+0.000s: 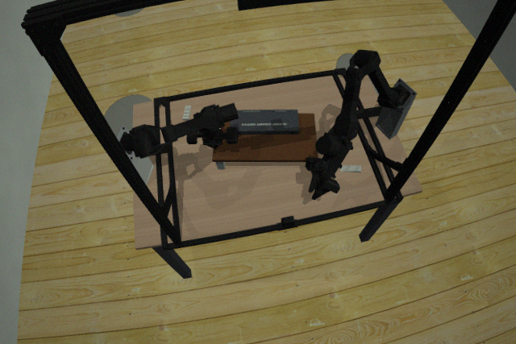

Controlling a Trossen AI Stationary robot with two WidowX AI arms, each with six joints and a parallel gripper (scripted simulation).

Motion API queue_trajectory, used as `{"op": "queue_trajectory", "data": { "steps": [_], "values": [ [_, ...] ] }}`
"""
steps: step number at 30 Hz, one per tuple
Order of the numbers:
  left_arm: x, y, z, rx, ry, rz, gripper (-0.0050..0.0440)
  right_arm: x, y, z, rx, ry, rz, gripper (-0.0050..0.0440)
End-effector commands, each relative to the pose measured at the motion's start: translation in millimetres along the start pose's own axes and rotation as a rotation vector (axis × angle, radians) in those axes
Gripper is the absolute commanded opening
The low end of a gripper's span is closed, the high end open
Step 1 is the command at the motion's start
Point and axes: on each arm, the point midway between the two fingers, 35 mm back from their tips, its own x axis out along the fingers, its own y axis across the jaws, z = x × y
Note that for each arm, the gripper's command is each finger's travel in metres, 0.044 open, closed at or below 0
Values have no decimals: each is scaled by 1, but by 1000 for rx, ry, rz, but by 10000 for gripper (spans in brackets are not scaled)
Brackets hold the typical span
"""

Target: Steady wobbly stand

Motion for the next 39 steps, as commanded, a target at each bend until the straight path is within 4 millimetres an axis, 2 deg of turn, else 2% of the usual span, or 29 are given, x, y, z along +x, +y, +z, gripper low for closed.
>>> {"op": "queue_trajectory", "data": {
  "steps": [1,8,14,15,20,25,31,32,39],
  "values": [
    [0,0,0,0,0,0,0,1,33,40,-10,-98,94,241],
    [0,0,0,0,0,0,0,-8,95,121,-63,-313,270,241],
    [0,0,0,0,0,0,0,-8,95,121,-63,-313,270,241],
    [0,0,0,0,0,0,0,-21,96,129,-52,-338,280,241],
    [0,0,0,0,0,0,0,-40,135,186,-100,-512,392,241],
    [0,0,0,0,0,0,0,-69,168,239,-151,-699,487,241],
    [0,0,0,0,0,0,0,-69,168,239,-151,-699,487,241],
    [0,0,0,0,0,0,0,-86,166,245,-141,-725,495,241],
    [0,0,0,0,0,0,0,-140,204,310,-229,-1030,600,241]
  ]
}}
